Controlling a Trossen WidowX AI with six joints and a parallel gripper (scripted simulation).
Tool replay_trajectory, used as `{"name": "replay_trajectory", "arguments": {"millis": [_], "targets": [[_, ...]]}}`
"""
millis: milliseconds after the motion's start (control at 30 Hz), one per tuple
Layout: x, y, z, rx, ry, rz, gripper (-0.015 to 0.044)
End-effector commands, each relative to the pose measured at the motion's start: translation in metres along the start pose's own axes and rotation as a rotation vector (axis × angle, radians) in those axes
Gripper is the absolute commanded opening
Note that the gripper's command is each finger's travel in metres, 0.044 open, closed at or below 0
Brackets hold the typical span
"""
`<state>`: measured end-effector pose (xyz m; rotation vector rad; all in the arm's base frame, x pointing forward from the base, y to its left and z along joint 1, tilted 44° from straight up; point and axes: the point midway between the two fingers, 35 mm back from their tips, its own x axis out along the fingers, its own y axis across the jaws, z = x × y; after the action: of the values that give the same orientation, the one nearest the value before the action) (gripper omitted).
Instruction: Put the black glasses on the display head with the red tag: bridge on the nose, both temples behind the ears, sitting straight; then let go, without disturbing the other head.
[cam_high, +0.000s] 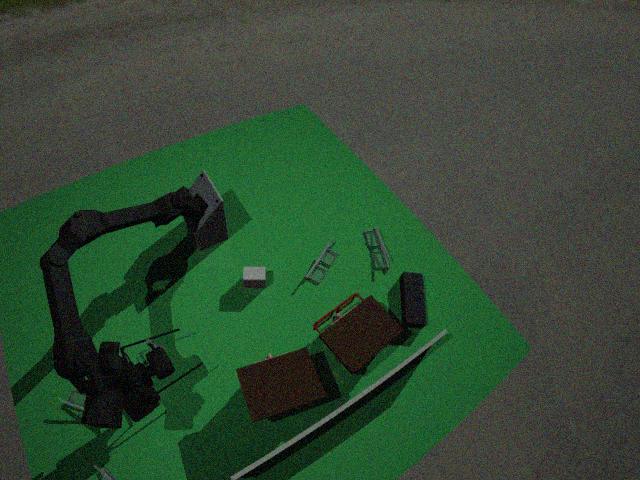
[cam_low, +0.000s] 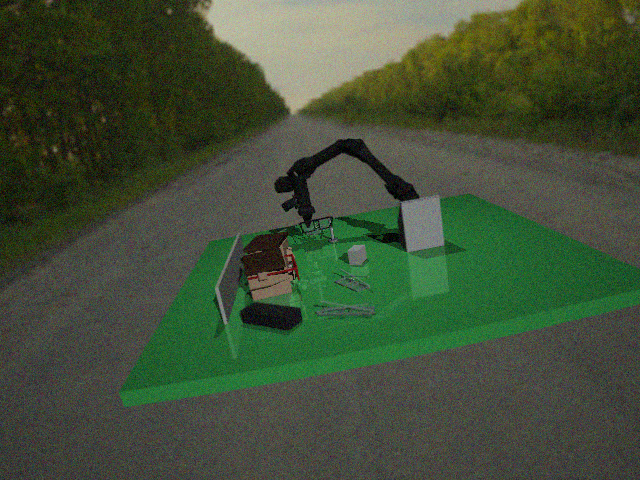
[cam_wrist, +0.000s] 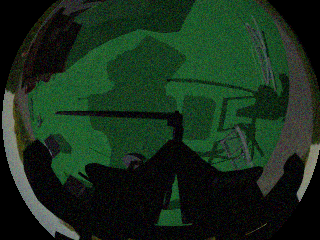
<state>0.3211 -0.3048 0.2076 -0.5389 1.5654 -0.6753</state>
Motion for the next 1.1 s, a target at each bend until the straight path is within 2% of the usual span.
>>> {"name": "replay_trajectory", "arguments": {"millis": [0,1067], "targets": [[-0.002,-0.002,0.002,0.008,-0.007,-0.002,0.0],[-0.002,-0.005,0.013,0.008,-0.008,-0.002,0.0]]}}
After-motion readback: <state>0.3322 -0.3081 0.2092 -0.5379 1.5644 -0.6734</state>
